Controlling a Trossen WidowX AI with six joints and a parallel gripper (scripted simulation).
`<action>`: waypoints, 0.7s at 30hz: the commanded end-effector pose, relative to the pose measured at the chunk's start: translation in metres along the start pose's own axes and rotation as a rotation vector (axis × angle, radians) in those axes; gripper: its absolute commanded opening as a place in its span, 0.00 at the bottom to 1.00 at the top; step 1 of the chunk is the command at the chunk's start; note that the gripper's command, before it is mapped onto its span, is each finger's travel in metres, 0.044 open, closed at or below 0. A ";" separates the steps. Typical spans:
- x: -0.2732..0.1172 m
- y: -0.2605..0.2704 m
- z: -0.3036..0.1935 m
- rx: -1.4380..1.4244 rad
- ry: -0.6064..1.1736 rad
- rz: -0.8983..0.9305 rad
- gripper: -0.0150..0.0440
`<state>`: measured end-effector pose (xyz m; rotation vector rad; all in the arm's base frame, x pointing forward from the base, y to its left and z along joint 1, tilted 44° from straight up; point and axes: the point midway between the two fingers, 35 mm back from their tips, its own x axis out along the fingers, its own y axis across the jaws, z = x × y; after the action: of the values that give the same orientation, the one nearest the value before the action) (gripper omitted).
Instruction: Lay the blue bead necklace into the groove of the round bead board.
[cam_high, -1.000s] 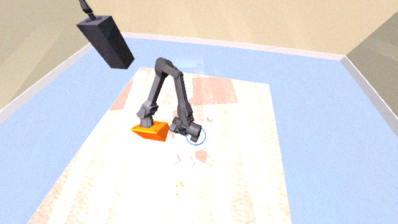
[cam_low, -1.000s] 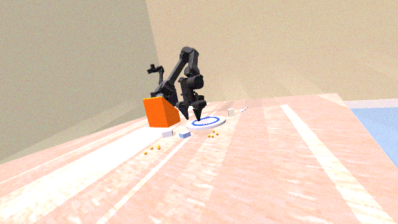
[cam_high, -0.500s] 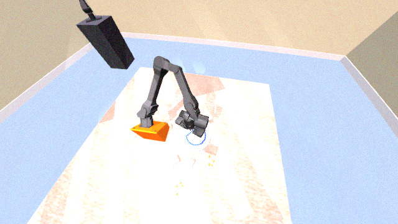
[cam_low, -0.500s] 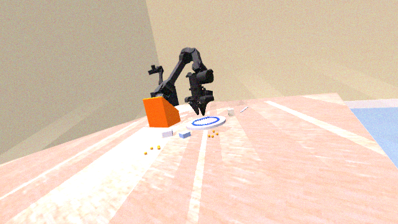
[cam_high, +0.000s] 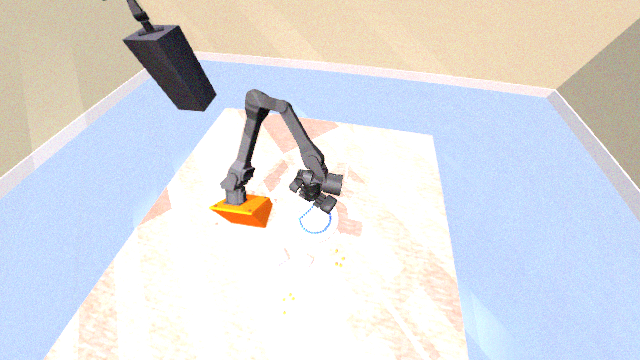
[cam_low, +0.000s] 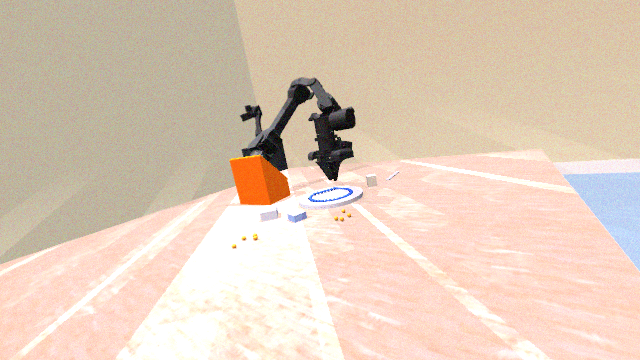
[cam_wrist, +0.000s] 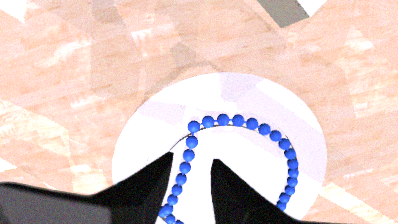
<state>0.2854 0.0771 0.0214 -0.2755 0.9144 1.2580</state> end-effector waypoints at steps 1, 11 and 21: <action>-0.001 0.000 -0.001 0.001 -0.001 -0.002 0.46; 0.014 0.000 0.000 0.005 -0.002 0.000 0.46; 0.030 0.001 0.000 0.010 -0.004 0.003 0.46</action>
<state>0.2881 0.0937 0.0056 -0.2774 0.9108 1.2548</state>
